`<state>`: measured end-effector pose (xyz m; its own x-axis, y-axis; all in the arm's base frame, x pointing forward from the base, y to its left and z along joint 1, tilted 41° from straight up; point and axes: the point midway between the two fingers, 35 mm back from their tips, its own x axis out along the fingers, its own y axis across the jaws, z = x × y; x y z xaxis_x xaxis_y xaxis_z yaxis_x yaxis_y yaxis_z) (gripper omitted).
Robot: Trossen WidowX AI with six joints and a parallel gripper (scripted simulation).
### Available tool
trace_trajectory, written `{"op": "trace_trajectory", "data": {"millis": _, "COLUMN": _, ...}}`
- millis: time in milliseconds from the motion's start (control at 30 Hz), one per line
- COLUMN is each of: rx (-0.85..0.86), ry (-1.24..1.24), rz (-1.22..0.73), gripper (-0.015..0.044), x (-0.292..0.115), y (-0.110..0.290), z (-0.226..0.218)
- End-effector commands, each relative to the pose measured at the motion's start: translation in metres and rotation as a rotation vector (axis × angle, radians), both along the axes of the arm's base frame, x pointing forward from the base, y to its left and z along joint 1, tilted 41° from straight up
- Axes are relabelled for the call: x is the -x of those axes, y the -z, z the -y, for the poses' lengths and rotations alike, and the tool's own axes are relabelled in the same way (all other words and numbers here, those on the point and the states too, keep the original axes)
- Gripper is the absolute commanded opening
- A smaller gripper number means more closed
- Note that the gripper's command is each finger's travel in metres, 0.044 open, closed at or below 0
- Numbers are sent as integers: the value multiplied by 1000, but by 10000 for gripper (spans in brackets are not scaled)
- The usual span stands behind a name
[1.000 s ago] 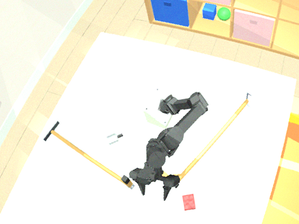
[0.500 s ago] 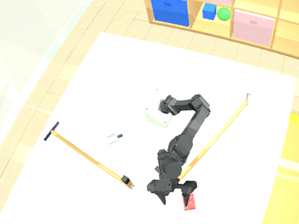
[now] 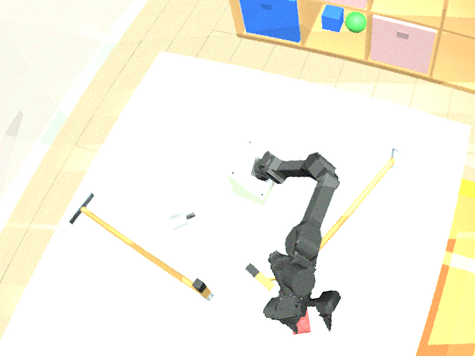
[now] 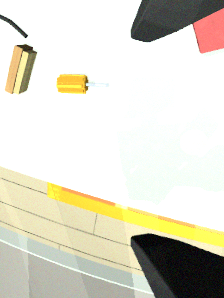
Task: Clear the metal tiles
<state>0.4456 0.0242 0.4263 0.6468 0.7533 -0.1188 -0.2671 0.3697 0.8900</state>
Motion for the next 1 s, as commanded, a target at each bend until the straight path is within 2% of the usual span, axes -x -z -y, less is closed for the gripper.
{"op": "trace_trajectory", "data": {"millis": 0, "rx": -19, "ry": -60, "rz": 14, "gripper": 440, "x": 6, "y": -12, "z": -19}}
{"op": "trace_trajectory", "data": {"millis": 967, "rx": -119, "ry": -484, "rz": 14, "gripper": 440, "x": 66, "y": -63, "z": -146}}
